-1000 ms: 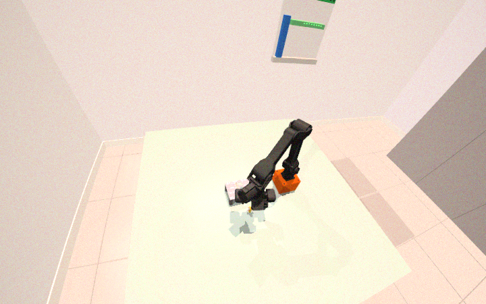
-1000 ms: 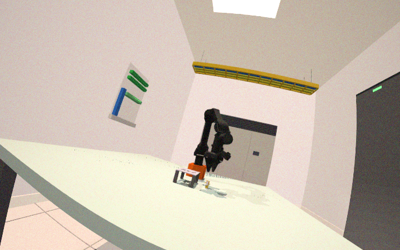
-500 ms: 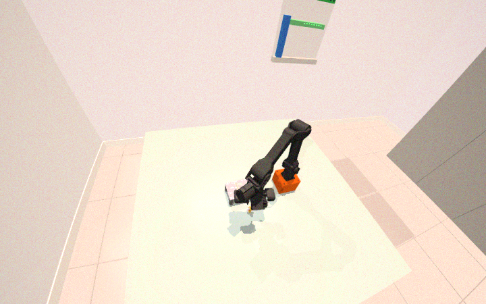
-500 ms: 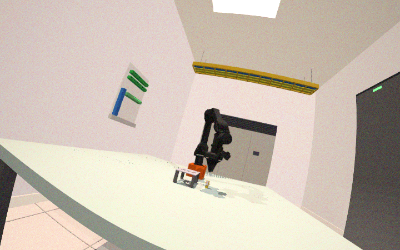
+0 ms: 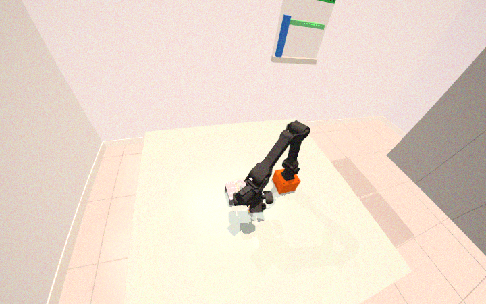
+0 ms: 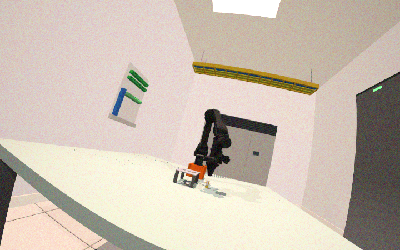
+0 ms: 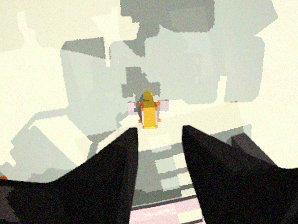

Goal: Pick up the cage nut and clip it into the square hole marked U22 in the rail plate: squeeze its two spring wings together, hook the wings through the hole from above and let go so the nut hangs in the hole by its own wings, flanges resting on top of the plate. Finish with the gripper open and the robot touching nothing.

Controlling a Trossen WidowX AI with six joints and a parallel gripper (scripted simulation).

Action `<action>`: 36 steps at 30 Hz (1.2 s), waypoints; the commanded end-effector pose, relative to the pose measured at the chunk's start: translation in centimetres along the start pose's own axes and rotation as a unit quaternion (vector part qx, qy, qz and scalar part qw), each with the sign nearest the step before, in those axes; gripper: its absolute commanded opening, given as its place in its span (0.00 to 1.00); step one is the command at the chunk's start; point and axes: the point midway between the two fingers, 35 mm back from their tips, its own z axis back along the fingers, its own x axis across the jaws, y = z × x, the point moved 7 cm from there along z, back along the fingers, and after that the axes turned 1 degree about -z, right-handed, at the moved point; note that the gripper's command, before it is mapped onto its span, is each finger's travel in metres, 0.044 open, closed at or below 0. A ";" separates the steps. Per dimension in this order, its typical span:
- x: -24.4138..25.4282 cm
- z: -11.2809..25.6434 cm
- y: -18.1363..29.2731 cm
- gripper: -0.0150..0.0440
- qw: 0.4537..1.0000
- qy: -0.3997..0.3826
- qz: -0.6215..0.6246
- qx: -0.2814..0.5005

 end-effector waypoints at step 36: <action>0.4 -3.9 0.2 0.46 1.000 -0.009 0.002 0.004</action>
